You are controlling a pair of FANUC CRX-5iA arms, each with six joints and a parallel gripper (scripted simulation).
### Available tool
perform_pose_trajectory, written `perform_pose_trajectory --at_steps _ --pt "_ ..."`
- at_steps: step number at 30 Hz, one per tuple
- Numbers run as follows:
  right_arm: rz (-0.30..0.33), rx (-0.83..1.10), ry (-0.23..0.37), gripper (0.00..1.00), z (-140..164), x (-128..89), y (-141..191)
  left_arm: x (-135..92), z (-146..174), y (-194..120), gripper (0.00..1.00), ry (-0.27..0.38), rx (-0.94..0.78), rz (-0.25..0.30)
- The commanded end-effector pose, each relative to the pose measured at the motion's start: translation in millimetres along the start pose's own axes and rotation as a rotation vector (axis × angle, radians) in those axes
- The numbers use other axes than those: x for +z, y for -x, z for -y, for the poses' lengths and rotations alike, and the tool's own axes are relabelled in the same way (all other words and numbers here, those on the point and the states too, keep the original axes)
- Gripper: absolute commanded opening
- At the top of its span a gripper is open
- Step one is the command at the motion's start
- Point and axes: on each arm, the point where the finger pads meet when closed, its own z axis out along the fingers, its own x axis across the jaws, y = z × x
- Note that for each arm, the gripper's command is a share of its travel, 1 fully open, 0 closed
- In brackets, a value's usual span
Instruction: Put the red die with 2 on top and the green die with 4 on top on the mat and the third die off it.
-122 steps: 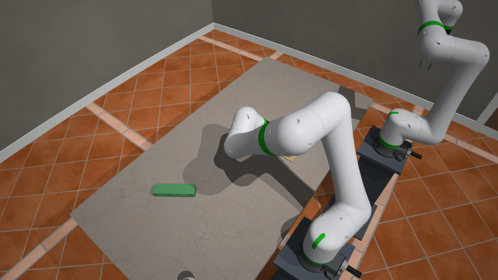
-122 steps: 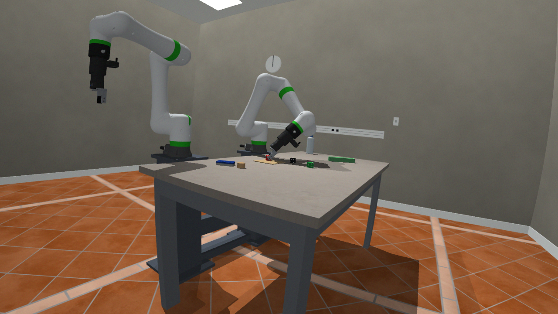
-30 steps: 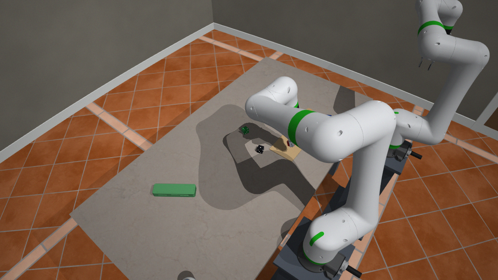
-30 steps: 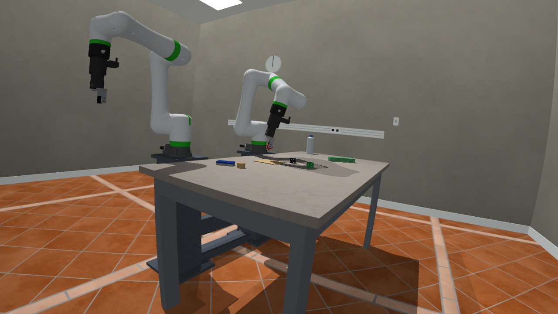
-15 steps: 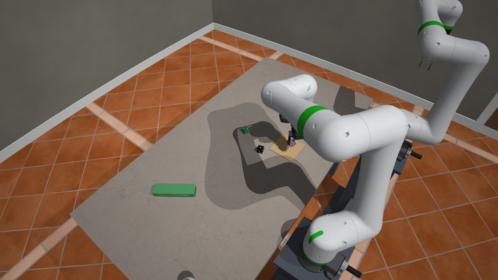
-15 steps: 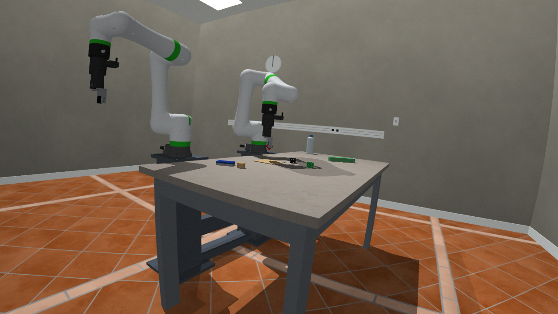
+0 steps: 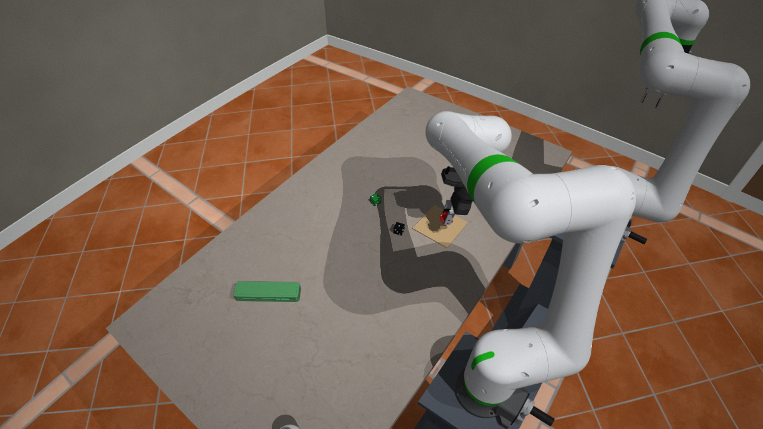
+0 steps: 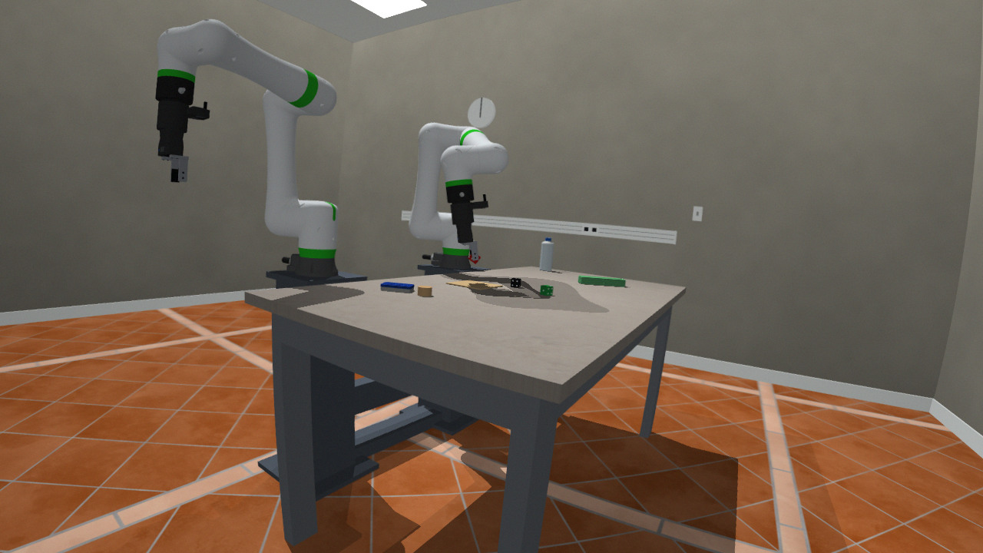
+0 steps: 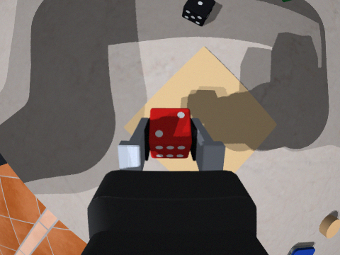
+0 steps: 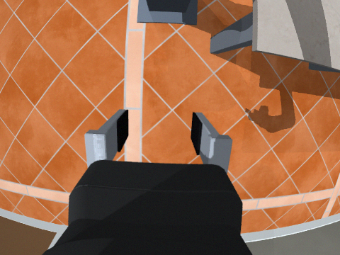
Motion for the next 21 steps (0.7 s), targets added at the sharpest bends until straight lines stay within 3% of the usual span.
perform_pose_trajectory --at_steps 1,7,15,21 --pt "0.0 0.0 0.002 1.0 -0.3 -0.9 0.2 0.0 -1.2 0.5 0.57 -0.07 -0.004 0.008" --pt "0.0 0.0 0.002 1.0 -0.3 -0.9 0.2 0.5 -1.7 1.0 0.57 -0.101 -0.003 0.011" --pt "0.0 0.0 0.002 1.0 -0.3 -0.9 0.2 0.8 -4.0 0.7 0.57 -0.317 -0.002 0.01" --pt "0.0 0.0 0.002 1.0 -0.3 -0.9 0.2 0.6 -4.1 0.5 0.57 -0.333 -0.003 0.009"
